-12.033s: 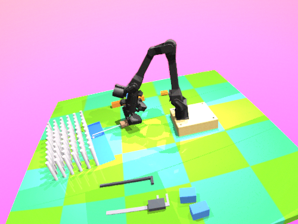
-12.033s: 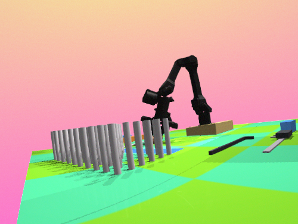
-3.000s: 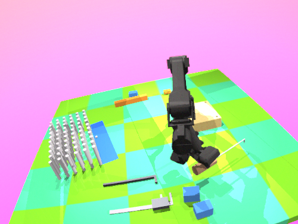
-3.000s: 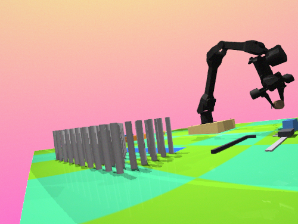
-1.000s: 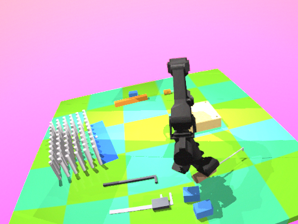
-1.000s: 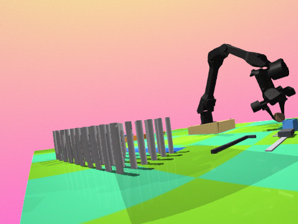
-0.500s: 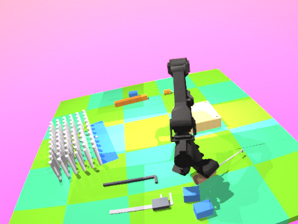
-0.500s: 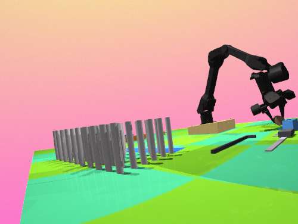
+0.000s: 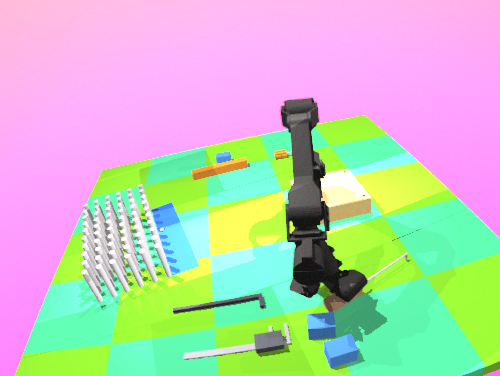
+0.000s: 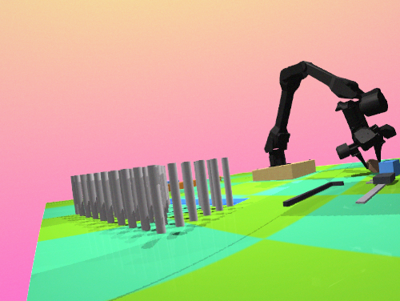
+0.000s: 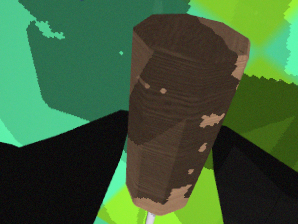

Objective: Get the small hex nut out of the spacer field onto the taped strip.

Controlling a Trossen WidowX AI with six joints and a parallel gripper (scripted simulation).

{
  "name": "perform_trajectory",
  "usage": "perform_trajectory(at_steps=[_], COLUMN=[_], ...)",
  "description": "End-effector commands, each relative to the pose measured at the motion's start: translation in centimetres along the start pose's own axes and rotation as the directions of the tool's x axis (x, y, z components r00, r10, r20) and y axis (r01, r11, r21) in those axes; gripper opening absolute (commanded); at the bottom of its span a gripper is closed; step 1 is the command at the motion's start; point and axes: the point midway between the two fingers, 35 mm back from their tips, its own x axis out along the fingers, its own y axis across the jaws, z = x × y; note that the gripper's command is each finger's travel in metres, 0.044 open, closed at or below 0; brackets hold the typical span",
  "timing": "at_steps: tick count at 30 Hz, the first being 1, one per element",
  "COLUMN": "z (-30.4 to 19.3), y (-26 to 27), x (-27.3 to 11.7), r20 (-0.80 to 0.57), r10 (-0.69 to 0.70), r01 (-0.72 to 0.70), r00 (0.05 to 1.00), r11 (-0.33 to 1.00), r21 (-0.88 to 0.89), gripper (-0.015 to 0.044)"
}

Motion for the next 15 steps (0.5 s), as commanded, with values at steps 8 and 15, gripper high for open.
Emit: perform_trajectory(at_steps=[8,15], z=[0.00,0.00], y=[0.00,0.00], x=[0.00,0.00], r20=[0.000,0.000], r10=[0.000,0.000], r01=[0.000,0.000], r00=[1.000,1.000], r11=[1.000,1.000], r21=[0.000,0.000], gripper=[0.0210,0.0394])
